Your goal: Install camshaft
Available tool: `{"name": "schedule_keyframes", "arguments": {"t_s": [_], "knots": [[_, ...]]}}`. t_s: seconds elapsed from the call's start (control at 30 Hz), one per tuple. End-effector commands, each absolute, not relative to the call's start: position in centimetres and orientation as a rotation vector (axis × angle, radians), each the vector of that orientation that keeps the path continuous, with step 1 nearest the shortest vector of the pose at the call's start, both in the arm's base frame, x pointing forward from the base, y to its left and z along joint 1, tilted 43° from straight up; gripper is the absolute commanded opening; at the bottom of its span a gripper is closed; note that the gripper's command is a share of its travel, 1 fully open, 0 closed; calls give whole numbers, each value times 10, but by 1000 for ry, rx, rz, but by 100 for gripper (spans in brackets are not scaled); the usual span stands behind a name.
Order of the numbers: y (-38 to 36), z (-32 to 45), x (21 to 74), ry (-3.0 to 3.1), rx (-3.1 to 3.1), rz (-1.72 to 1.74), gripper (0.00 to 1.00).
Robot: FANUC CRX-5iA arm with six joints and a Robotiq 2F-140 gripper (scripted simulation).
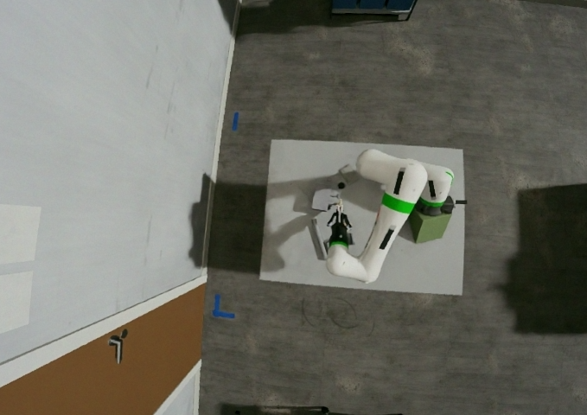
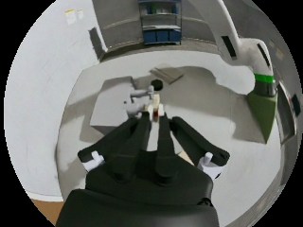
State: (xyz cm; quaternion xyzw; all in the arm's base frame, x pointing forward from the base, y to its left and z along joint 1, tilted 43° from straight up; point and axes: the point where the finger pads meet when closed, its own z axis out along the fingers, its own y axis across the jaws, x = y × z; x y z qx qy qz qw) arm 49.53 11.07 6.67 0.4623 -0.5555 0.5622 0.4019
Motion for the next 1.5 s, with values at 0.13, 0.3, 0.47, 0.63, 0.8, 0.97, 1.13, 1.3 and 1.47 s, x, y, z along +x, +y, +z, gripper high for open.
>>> {"name": "schedule_keyframes", "arguments": {"t_s": [0.13, 0.3, 0.47, 0.63, 0.8, 0.97, 1.13, 1.3, 1.47], "knots": [[111, 67, 495, -1405, 1170, 1422, 14], [111, 67, 495, -1405, 1170, 1422, 14], [111, 67, 495, -1405, 1170, 1422, 14], [111, 67, 495, -1405, 1170, 1422, 14], [112, 67, 496, -1405, 1170, 1422, 14], [112, 68, 497, -1405, 1170, 1422, 14], [112, 68, 498, -1405, 1170, 1423, 14], [112, 69, 501, -1405, 1170, 1423, 14], [112, 70, 504, -1405, 1170, 1423, 14]]}}
